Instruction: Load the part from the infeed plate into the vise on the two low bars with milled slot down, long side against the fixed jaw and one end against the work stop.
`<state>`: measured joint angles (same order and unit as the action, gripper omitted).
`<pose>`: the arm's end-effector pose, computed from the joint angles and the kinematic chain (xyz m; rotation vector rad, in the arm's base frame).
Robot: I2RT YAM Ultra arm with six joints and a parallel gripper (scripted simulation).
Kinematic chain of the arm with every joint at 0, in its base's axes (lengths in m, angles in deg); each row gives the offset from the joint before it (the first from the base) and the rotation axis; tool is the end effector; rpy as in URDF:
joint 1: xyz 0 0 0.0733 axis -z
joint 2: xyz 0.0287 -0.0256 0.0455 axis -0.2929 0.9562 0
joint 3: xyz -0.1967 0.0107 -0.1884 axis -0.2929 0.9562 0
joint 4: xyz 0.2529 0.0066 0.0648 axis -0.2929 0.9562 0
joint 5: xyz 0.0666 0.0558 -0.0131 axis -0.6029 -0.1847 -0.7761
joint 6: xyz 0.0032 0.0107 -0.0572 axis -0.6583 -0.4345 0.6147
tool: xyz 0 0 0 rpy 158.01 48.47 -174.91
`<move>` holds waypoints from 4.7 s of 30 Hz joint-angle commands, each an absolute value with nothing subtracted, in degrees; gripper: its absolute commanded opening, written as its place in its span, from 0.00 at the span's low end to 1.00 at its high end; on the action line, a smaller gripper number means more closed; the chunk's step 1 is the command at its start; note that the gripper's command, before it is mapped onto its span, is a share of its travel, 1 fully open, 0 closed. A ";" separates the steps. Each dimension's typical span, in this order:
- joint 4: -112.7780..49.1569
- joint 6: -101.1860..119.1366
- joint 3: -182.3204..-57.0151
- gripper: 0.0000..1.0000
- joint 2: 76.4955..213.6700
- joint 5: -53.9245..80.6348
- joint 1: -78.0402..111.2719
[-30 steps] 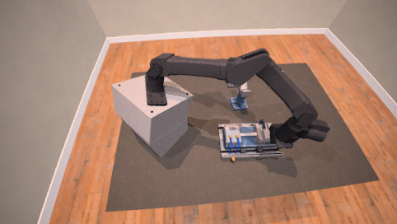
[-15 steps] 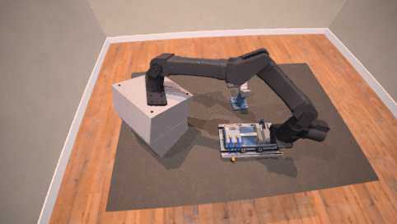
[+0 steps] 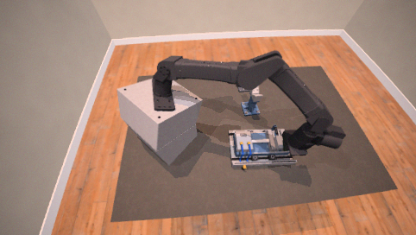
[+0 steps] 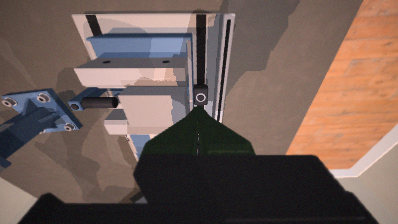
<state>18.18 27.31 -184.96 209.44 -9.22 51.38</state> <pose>0.4534 -0.2896 0.0418 0.3312 2.7947 0.3989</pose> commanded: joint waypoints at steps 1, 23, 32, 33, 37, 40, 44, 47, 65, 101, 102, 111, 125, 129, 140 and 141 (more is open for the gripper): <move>18.89 27.06 -186.60 0.00 209.59 -9.00 51.79; 16.88 27.32 -182.83 0.00 207.46 -9.04 52.08; 16.95 27.32 -182.83 0.00 207.46 -9.04 52.08; 16.95 27.32 -182.83 0.00 207.46 -9.04 52.08; 16.95 27.32 -182.83 0.00 207.46 -9.04 52.08; 16.95 27.32 -182.83 0.00 207.46 -9.04 52.08; 16.95 27.32 -182.83 0.00 207.46 -9.04 52.08; 16.95 27.32 -182.83 0.00 207.46 -9.04 52.08; 16.26 27.61 -181.74 0.00 206.69 -9.07 52.39; 16.45 27.58 -181.89 0.00 206.90 -9.07 52.40; 16.45 27.58 -181.89 0.00 206.90 -9.07 52.40; 16.37 27.57 -181.94 0.00 207.02 -9.07 52.39; 15.94 27.26 -182.65 0.00 208.80 -9.04 52.07; 16.06 27.19 -182.89 0.00 208.87 -9.03 51.98; 15.59 26.92 -183.89 0.00 209.29 -8.97 51.43; 15.52 26.91 -183.93 0.00 209.34 -8.96 51.43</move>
